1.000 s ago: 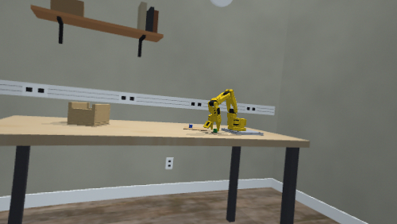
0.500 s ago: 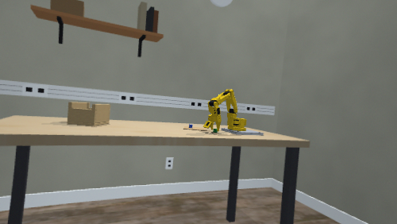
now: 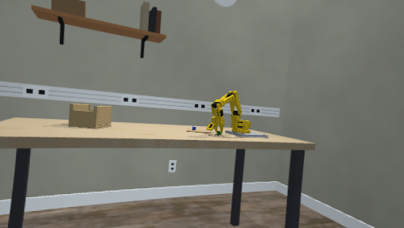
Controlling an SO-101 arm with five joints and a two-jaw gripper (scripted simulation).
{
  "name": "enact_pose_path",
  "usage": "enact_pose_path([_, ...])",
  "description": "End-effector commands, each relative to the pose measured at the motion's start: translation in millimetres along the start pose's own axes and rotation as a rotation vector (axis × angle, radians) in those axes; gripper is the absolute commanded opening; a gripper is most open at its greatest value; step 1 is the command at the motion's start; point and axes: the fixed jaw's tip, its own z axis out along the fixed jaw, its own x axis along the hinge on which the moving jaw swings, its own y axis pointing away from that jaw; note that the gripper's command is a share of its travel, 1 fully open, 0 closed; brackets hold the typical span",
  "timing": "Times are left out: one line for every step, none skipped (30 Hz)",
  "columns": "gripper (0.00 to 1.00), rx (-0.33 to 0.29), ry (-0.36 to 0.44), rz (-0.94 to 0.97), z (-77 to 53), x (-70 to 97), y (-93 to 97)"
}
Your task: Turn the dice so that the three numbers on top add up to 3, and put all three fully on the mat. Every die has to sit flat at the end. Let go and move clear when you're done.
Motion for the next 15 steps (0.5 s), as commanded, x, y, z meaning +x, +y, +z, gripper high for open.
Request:
enact_pose_path([0.16,-0.005,0.027,-0.004,5.4,2.8,-2.7])
enact_pose_path([0.15,-0.006,0.027,-0.004,5.4,2.9,-3.2])
enact_pose_path([0.14,-0.007,0.027,-0.004,5.5,2.8,-3.6])
enact_pose_path([0.14,-0.008,0.027,-0.004,5.5,2.9,-4.0])
enact_pose_path([0.13,-0.009,0.028,-0.004,5.5,2.8,-4.3])
enact_pose_path([0.13,-0.009,0.028,-0.004,5.5,2.8,-4.3])
enact_pose_path([0.13,-0.009,0.028,-0.004,5.5,2.8,-4.3])
enact_pose_path([0.13,-0.010,0.028,-0.004,5.5,2.9,-4.7])
enact_pose_path([0.12,-0.011,0.028,-0.004,5.5,2.9,-5.0])
enact_pose_path([0.12,-0.011,0.028,-0.004,5.5,2.9,-5.3])
enact_pose_path([0.11,-0.012,0.028,-0.004,5.5,2.9,-5.6])
enact_pose_path([0.11,-0.012,0.028,-0.004,5.5,2.9,-5.8])
enact_pose_path([0.10,-0.013,0.028,-0.004,5.5,2.9,-6.0])
enact_pose_path([0.10,-0.013,0.028,-0.004,5.5,2.9,-6.2])
enact_pose_path([0.10,-0.014,0.028,-0.004,5.5,2.9,-6.3])
